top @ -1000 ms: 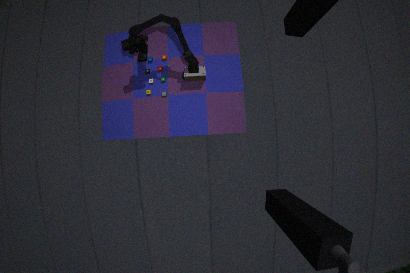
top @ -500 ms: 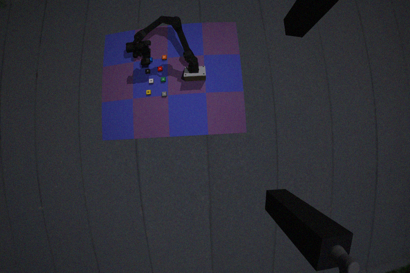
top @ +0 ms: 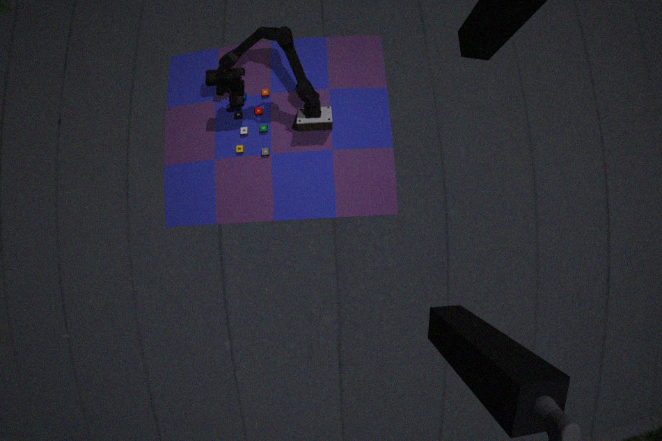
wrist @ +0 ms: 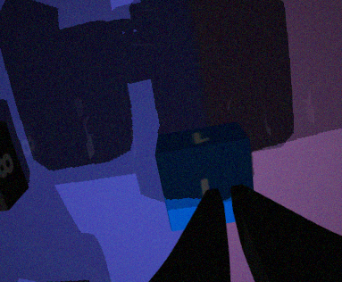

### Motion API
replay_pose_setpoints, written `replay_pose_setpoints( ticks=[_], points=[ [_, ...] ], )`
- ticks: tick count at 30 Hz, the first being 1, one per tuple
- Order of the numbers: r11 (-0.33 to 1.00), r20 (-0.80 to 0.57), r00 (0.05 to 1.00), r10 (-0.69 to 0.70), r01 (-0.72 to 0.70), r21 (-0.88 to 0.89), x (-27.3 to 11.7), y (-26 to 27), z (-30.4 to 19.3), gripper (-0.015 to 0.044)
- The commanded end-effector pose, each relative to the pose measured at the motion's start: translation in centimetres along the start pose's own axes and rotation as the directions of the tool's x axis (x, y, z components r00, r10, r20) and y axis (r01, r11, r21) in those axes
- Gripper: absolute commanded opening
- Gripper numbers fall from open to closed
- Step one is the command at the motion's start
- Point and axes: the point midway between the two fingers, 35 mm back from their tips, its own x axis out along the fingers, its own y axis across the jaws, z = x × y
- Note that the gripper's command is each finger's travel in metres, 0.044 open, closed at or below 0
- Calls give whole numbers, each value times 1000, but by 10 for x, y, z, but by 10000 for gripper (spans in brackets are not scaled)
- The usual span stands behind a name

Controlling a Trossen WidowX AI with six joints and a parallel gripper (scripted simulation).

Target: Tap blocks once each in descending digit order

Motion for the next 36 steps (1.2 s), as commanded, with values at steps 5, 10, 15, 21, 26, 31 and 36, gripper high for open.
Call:
replay_pose_setpoints(
  ticks=[5,10,15,21,26,31,36],
  points=[
    [1000,-3,1000,-3,3,-3,9,0,-1,20],
    [1000,-2,1000,-1,1,-3,-12,0,-1,20],
    [1000,-3,1000,-2,2,-3,-21,0,-1,20],
    [1000,-3,1000,3,-3,-4,-82,1,1,20],
    [1000,-4,1000,1,-1,-4,-102,1,-1,20],
    [1000,-3,1000,14,-14,-23,-102,22,3,20],
    [999,-4,1000,28,-28,-32,-103,109,6,20]
  ],
)
